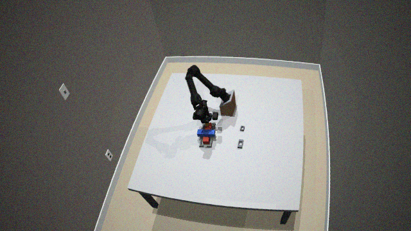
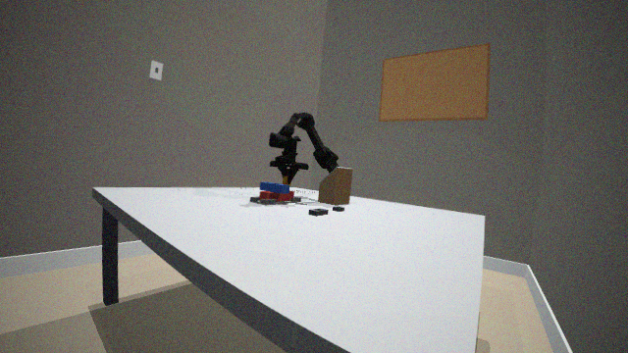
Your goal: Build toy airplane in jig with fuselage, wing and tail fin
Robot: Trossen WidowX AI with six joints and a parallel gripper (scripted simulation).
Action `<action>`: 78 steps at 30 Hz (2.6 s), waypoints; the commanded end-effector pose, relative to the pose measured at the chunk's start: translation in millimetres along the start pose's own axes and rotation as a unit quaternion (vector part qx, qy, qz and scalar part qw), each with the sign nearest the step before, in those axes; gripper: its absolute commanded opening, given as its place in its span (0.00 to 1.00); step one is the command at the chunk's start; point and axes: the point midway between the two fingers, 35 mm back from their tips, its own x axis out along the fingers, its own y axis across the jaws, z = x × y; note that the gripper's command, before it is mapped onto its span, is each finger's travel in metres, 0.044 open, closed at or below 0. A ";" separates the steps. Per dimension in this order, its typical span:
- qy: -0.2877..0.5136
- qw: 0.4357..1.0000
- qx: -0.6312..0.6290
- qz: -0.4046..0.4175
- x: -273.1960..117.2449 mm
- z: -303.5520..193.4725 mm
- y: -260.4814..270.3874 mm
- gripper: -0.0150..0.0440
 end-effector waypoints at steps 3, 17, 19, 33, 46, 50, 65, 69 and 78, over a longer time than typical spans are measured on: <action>0.005 1.000 -0.004 0.000 12.0 -2.0 0.9 0.36; 0.005 1.000 -0.004 -0.001 17.3 -2.4 0.6 0.36; 0.003 1.000 -0.002 -0.001 15.9 -2.1 0.3 0.34; 0.003 1.000 -0.002 -0.001 15.9 -2.1 0.3 0.52; 0.003 1.000 -0.002 0.001 6.6 0.1 0.9 0.69; 0.004 1.000 -0.004 0.004 -51.9 2.7 2.1 0.69; 0.005 1.000 -0.004 0.001 -74.9 3.8 2.4 0.69; 0.005 1.000 -0.004 0.001 -74.9 3.8 2.4 0.69; 0.005 1.000 -0.004 0.001 -74.9 4.4 1.7 0.69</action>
